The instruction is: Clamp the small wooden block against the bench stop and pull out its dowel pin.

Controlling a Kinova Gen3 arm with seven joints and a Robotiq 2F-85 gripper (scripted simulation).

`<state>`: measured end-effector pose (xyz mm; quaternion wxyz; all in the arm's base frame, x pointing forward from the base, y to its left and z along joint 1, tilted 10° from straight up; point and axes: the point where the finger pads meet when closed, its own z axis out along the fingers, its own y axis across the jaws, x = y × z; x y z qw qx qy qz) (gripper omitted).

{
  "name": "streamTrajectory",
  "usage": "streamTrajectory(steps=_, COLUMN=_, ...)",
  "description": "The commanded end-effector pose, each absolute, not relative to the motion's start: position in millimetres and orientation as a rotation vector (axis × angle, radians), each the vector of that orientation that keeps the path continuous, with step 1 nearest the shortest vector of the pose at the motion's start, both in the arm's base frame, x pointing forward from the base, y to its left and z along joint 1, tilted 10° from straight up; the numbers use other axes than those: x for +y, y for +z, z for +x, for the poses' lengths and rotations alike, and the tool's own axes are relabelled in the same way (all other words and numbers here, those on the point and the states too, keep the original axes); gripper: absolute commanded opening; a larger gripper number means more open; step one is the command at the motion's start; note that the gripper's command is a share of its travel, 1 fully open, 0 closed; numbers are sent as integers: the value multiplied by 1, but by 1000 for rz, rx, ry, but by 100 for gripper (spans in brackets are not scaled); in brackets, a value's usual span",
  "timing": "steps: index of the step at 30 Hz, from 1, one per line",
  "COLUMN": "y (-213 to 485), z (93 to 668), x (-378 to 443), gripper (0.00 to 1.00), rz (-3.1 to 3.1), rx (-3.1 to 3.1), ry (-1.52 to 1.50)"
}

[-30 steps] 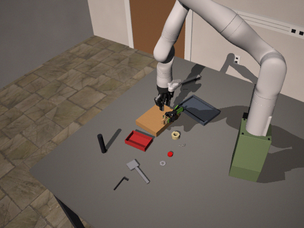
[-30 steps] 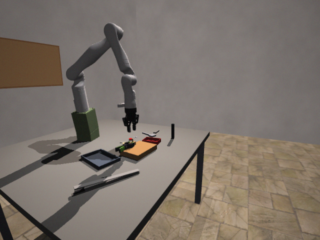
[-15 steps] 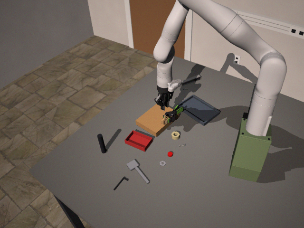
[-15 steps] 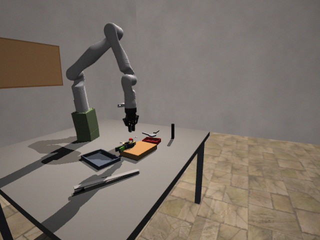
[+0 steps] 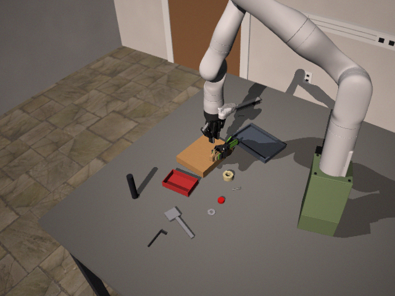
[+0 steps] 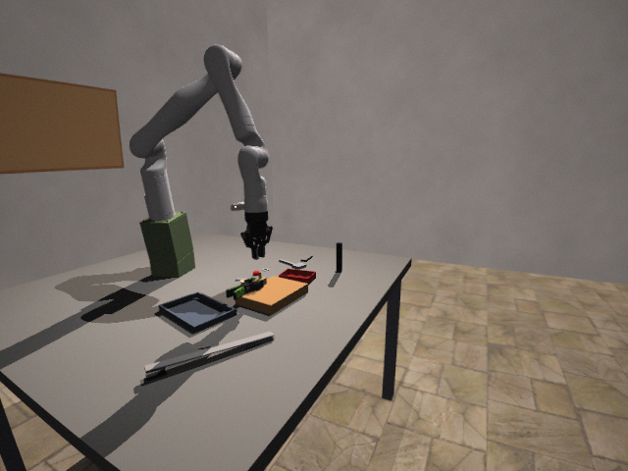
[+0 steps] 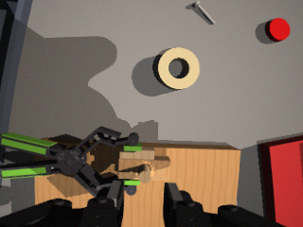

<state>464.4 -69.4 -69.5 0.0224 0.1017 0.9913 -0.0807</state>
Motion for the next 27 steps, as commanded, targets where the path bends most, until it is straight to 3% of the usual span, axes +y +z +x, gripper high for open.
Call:
streamTrajectory(steps=1, y=-69, z=465, x=-69, gripper=34, rz=315, rx=3069, ry=-249)
streamTrajectory(steps=27, y=-72, z=465, x=-70, gripper=34, rz=316, rx=3070, ry=-250)
